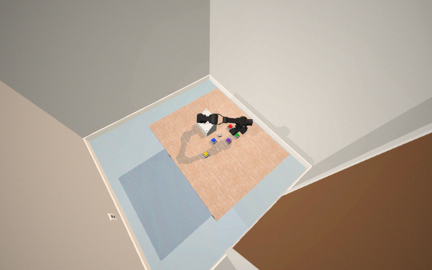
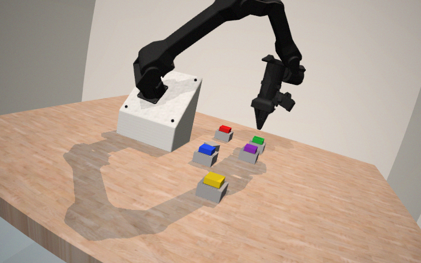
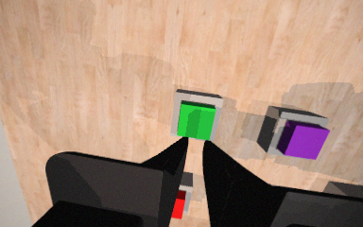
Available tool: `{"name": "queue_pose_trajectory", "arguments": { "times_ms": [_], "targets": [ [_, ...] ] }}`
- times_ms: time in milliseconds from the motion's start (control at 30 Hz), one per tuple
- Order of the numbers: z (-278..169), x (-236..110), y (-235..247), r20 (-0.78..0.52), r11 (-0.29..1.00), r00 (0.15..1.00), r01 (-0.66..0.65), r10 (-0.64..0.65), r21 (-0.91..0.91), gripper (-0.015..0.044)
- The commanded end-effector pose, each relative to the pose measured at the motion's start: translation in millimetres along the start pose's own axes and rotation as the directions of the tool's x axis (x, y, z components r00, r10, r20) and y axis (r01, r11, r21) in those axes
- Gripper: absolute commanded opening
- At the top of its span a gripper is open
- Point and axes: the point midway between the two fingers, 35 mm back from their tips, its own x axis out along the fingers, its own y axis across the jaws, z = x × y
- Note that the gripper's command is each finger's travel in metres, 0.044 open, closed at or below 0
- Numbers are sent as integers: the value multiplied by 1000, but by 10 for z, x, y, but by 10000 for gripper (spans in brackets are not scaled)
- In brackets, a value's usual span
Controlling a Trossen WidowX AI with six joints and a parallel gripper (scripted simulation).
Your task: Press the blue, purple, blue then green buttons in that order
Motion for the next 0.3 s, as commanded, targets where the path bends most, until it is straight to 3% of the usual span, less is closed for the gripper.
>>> {"name": "queue_pose_trajectory", "arguments": {
  "times_ms": [0, 67, 233, 267],
  "targets": [
    [-281, -421, 178, 8, 1000, 1000, -14, 14, -4, 151],
    [-424, -575, 224, 7, 1000, 1000, -12, 12, -4, 204],
    [-443, -593, 229, 7, 1000, 1000, -12, 12, -4, 335],
    [-443, -593, 229, 7, 1000, 1000, -12, 12, -4, 335]
  ]
}}
